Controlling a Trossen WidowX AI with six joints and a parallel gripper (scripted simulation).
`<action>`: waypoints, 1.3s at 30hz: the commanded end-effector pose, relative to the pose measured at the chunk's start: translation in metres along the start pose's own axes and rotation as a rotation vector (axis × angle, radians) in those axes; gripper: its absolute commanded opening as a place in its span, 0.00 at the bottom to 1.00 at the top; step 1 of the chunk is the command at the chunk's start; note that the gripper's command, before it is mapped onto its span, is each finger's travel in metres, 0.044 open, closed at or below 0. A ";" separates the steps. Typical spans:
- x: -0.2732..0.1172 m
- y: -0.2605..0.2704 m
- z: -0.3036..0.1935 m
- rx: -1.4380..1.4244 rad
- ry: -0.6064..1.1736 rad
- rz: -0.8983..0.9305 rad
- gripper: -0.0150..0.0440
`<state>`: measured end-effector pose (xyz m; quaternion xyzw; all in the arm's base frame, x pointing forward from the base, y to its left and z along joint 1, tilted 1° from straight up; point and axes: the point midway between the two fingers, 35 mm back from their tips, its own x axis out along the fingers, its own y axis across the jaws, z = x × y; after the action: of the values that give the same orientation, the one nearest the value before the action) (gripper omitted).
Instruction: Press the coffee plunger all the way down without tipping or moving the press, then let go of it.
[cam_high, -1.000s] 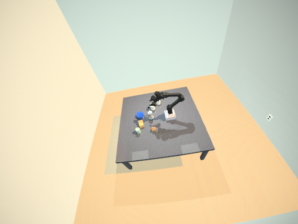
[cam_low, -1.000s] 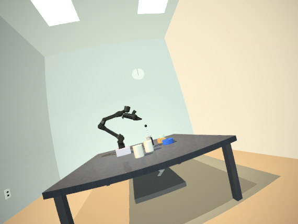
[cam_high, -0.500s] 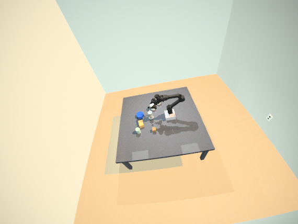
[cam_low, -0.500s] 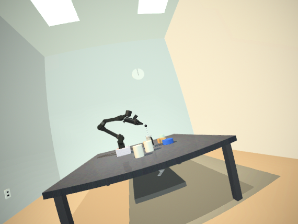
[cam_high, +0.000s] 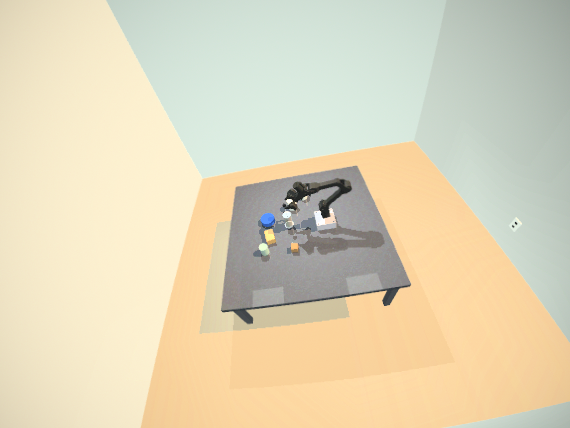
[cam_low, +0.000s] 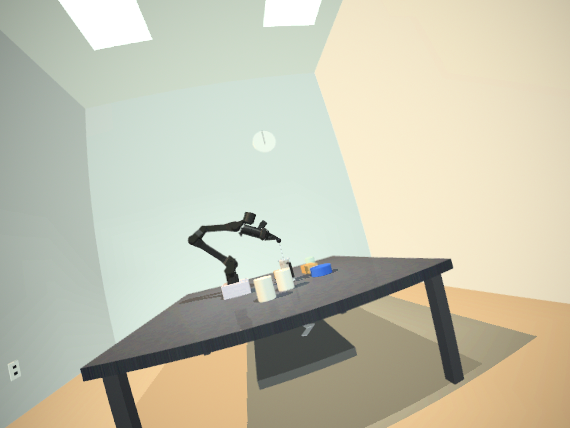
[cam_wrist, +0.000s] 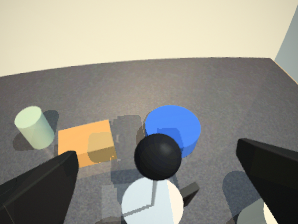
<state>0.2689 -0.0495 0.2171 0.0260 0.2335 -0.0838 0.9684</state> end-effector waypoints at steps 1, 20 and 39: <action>0.009 0.000 -0.003 -0.002 0.006 0.001 1.00; 0.017 0.000 -0.004 -0.002 0.006 0.001 0.47; 0.024 0.000 -0.012 -0.002 0.006 0.001 0.44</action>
<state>0.2839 -0.0518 0.2051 0.0253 0.2305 -0.0830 0.9692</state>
